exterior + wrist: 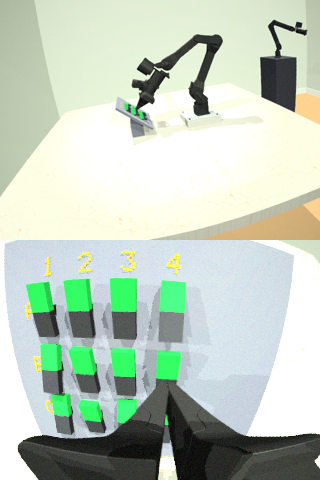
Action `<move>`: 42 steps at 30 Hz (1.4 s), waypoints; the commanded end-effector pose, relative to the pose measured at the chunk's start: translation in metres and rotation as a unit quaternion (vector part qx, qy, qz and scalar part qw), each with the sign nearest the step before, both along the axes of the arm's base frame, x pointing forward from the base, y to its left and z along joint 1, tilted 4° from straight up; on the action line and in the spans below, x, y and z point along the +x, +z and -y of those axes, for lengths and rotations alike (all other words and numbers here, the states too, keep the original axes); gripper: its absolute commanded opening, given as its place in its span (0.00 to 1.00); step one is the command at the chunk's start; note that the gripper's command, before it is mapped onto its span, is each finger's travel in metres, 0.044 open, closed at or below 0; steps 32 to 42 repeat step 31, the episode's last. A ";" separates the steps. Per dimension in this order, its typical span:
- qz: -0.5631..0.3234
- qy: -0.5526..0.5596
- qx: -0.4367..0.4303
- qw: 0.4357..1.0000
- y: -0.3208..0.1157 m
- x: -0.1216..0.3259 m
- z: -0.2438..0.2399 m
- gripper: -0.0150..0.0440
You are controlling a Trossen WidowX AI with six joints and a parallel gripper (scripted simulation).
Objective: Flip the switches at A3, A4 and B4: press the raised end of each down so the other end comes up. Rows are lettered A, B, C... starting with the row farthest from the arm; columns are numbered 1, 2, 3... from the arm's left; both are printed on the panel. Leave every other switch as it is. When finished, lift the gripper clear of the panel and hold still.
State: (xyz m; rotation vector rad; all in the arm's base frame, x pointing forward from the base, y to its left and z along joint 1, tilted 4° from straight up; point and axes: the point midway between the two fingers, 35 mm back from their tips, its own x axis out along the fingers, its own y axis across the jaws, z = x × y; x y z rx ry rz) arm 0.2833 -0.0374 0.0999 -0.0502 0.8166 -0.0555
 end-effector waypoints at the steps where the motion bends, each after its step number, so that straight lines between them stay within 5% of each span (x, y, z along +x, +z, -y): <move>1: -0.002 0.000 0.000 1.000 0.007 -0.004 0.000 0.25; 7: -0.017 -0.001 0.001 1.000 0.048 -0.043 -0.005 0.25; 19: -0.018 -0.001 0.004 1.000 0.056 -0.039 -0.045 0.25; 42: -0.017 -0.001 0.004 1.000 0.056 -0.039 -0.046 0.25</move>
